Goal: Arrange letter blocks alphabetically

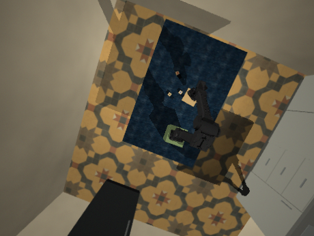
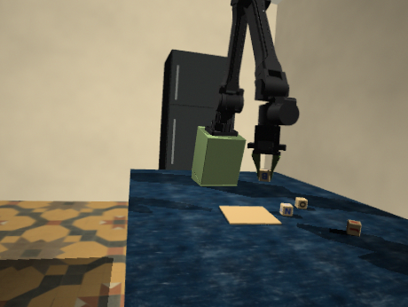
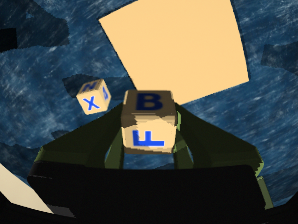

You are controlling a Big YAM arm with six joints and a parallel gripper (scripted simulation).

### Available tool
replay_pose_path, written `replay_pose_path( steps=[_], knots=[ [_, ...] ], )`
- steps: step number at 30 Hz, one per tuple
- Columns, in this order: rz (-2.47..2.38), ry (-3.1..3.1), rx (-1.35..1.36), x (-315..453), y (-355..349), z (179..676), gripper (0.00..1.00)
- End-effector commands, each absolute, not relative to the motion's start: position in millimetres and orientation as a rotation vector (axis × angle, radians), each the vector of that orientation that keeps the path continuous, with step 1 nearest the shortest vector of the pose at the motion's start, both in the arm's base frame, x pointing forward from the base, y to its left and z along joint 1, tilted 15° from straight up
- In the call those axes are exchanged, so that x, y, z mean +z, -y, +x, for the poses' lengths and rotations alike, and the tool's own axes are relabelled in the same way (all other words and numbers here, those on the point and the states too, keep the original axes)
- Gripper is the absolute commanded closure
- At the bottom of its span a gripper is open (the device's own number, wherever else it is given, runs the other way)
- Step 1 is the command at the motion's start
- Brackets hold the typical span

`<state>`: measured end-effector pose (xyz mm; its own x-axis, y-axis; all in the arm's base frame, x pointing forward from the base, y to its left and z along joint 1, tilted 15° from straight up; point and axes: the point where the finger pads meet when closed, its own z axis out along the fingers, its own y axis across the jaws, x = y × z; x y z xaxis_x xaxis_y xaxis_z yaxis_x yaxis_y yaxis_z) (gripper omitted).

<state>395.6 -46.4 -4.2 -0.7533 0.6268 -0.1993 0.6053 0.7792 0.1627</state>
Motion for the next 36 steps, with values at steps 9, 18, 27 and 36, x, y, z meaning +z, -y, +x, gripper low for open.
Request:
replay_pose_path(
  steps=[9,18,27,36],
  knots=[
    [1.779,-2.296,0.243,3.7,33.5,397.5,0.75],
    [2.201,-1.920,0.293,1.5,32.1,396.5,0.75],
    [2.246,-1.869,0.295,2.2,32.2,398.0,0.75],
    [2.275,-1.862,0.277,-10.7,31.8,396.0,0.75]
  ],
)
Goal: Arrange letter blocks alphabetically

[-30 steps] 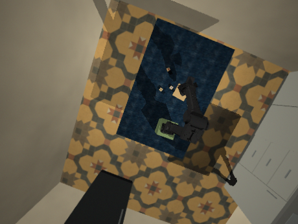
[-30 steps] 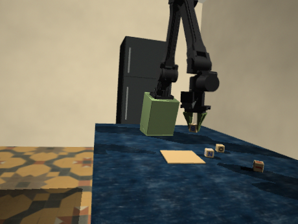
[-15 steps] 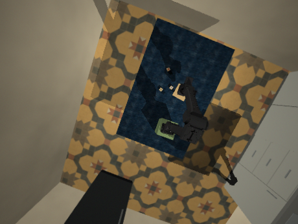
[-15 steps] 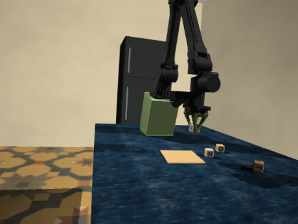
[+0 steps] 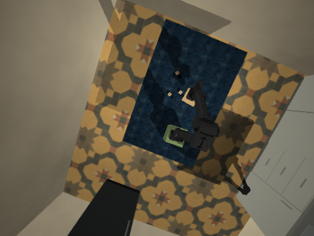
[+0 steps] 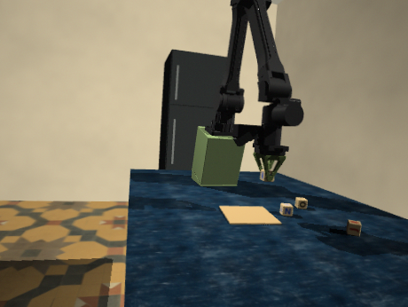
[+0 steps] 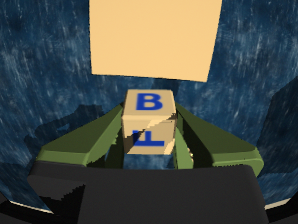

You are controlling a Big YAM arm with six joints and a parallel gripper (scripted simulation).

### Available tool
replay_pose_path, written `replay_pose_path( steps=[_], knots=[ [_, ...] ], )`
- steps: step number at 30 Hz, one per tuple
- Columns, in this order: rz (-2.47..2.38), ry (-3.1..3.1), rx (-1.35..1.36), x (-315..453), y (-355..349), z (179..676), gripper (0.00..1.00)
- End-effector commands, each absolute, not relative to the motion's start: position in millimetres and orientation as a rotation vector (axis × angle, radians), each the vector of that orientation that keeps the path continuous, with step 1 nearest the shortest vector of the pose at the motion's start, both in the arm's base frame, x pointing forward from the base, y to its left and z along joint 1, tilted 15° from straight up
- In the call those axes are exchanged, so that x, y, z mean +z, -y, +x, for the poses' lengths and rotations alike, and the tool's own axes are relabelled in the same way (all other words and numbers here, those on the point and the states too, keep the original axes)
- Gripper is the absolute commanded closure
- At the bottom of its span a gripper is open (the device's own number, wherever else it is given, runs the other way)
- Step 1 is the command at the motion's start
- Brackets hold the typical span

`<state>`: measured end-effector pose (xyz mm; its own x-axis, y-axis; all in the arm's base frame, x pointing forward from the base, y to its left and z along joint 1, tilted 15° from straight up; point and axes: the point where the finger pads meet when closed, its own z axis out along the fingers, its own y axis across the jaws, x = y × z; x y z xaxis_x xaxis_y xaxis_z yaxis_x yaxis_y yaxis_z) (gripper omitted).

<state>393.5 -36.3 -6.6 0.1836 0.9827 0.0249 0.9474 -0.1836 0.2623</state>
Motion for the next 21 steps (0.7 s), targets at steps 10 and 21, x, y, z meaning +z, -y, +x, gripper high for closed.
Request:
replay_pose_path(
  steps=[10,21],
  knots=[
    [2.285,-1.849,0.282,-44.4,31.7,406.4,0.75],
    [2.275,-1.843,0.296,-81.3,32.1,425.1,0.75]
  ],
)
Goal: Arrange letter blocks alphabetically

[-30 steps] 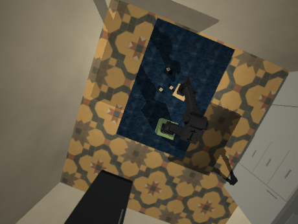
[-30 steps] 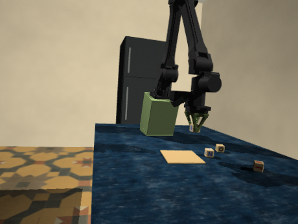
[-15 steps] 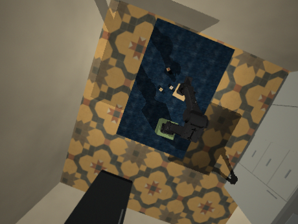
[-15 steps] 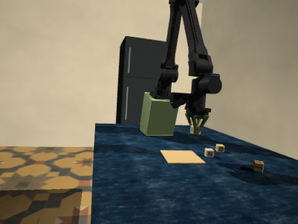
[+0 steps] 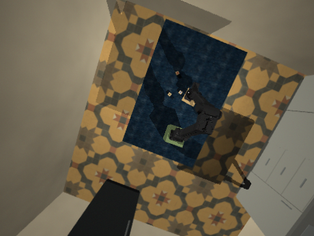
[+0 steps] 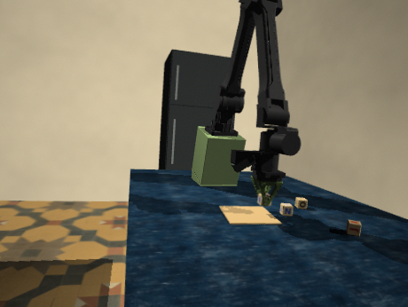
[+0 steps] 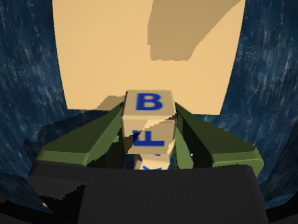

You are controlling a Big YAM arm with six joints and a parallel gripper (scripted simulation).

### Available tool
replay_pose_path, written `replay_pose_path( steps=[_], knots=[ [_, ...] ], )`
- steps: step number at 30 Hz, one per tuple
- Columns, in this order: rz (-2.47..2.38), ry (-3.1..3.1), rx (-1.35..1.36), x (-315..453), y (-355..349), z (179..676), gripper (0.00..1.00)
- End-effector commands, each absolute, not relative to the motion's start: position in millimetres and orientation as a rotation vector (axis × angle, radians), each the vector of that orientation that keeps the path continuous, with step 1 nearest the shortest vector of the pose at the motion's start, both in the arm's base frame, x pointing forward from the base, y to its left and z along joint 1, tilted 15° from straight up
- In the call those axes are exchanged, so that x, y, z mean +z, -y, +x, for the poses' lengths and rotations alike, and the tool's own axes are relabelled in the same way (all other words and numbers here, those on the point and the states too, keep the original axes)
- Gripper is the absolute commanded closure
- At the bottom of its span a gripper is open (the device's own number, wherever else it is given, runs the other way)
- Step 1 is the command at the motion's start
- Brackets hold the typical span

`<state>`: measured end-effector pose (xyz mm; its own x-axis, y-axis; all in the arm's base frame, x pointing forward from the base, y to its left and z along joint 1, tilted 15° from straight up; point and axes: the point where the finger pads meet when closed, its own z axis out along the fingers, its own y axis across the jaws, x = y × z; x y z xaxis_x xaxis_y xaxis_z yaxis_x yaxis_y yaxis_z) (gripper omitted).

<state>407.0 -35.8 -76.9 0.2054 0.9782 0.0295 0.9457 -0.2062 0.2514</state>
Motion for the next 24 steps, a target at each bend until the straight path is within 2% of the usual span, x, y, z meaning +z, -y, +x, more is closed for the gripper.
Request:
replay_pose_path(
  steps=[1,24],
  knots=[
    [2.275,-1.843,0.296,-84.8,32.0,425.6,0.75],
    [2.283,-1.851,0.281,-100.0,31.5,422.5,0.75]
  ],
)
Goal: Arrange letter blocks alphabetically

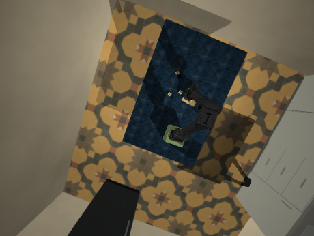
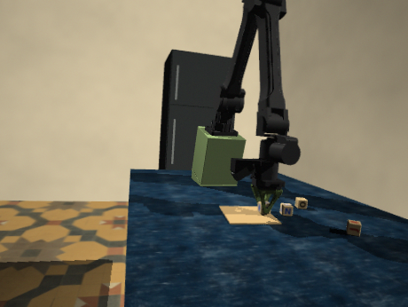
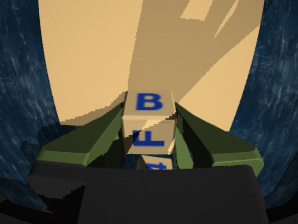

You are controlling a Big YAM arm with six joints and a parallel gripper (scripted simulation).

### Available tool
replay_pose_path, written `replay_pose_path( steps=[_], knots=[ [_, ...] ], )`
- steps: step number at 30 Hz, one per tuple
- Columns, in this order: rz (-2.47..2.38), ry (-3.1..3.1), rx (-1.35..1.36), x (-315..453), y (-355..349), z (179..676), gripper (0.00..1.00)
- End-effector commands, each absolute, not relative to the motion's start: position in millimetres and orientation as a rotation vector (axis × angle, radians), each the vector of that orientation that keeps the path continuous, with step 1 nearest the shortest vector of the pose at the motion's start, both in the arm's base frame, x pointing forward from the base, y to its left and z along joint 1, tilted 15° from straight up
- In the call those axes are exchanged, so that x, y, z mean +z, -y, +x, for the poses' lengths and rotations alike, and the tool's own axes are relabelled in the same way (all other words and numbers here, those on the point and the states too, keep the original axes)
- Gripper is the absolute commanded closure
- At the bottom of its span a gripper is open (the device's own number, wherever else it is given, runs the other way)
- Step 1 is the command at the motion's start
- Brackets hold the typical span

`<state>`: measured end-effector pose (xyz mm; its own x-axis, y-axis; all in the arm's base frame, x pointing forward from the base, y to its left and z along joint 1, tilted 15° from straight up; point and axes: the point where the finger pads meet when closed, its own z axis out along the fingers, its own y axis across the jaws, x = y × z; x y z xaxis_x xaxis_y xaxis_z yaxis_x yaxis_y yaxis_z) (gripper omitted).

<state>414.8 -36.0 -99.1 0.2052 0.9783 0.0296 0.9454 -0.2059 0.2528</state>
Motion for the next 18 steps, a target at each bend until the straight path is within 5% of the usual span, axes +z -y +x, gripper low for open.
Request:
replay_pose_path(
  steps=[1,18],
  knots=[
    [2.283,-1.851,0.281,-100.0,31.5,422.5,0.75],
    [2.279,-1.855,0.280,-100.1,31.0,422.5,0.75]
  ],
)
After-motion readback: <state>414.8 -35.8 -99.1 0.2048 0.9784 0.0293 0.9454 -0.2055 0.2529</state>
